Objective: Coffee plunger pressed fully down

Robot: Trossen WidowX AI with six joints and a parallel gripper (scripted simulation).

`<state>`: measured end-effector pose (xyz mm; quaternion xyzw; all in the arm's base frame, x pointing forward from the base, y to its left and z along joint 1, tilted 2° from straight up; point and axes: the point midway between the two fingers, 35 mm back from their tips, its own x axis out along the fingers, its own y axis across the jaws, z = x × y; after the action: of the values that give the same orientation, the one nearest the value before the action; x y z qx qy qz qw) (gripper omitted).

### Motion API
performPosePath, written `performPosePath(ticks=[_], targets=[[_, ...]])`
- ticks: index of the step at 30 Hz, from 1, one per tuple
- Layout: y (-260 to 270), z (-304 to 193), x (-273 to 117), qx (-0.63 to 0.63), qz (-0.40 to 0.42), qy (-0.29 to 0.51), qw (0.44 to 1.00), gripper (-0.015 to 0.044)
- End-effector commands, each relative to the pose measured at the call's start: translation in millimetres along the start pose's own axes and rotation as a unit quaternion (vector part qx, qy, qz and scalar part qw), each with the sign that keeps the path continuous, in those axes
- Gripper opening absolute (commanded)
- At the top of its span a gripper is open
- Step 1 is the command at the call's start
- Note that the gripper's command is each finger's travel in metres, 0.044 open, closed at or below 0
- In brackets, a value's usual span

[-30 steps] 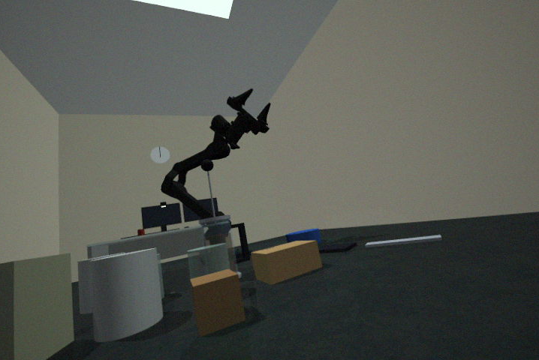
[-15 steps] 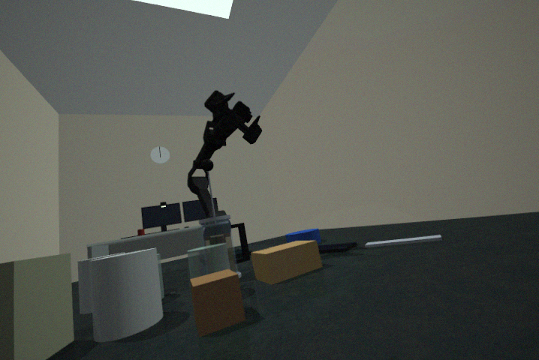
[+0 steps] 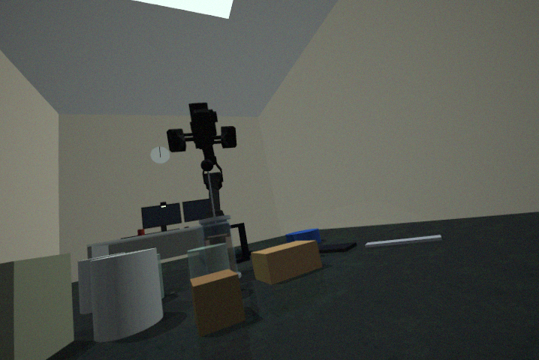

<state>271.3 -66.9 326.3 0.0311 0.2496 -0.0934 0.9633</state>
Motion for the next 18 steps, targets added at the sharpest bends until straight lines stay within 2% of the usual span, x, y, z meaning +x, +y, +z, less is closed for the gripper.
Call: performPosePath(ticks=[1,4,18], targets=[[0,-22,12,0.010,0.001,0.008,1.000,0.0440],[1,-42,24,0.010,0.001,0.008,1.000,0.0440],[1,-41,40,0.010,0.002,0.007,1.000,0.0440]])
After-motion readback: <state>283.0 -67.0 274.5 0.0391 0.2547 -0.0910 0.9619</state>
